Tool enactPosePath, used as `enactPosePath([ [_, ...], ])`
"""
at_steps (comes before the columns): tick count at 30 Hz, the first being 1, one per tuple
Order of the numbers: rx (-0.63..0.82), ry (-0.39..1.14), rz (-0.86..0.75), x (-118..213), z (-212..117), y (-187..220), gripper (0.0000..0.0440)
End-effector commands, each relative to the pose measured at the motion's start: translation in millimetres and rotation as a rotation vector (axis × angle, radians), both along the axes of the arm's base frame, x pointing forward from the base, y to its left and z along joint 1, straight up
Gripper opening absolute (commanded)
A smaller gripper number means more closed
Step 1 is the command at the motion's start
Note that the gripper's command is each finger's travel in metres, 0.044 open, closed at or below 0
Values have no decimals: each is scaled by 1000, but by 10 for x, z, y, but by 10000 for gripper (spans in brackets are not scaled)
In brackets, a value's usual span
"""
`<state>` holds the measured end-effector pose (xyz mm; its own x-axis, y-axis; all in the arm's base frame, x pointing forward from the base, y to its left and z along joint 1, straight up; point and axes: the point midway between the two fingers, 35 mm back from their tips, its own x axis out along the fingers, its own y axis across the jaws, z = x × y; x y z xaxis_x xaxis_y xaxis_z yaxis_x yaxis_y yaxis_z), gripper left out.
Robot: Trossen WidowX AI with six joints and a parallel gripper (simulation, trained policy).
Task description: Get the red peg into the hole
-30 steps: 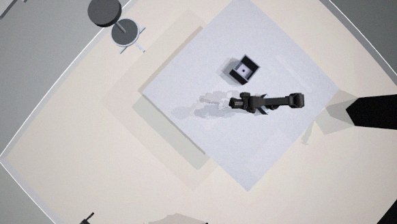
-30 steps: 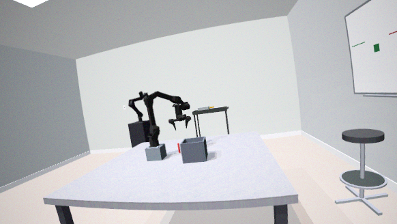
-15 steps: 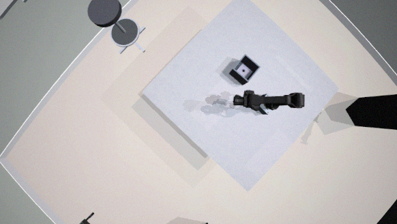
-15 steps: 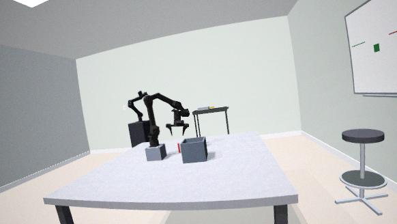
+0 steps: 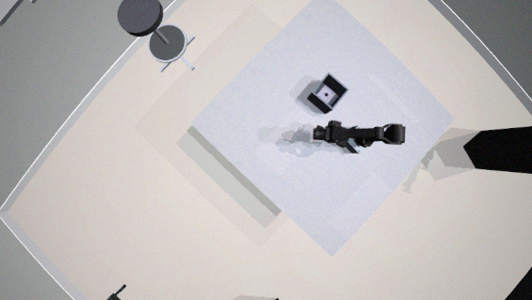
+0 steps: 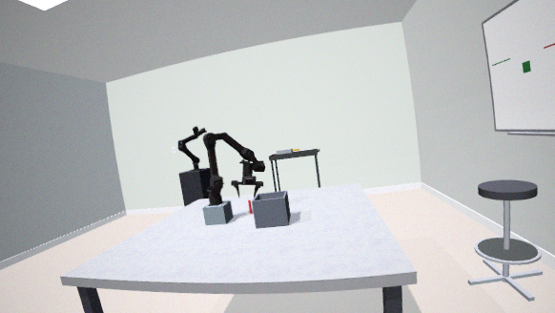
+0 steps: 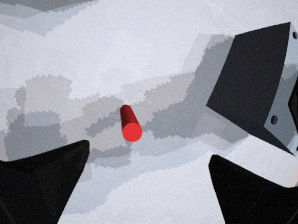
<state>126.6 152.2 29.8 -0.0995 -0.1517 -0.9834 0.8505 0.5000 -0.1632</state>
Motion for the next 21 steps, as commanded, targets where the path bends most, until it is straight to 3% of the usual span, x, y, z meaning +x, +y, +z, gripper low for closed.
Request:
enactPosePath([
  [1,-11,-9,-16,8,-99,-31,416],
  [14,-23,-36,-84,21,-492,-121,399],
  [16,-22,-39,-94,25,-545,-123,377],
  [21,-14,-44,-102,51,-656,-98,262],
])
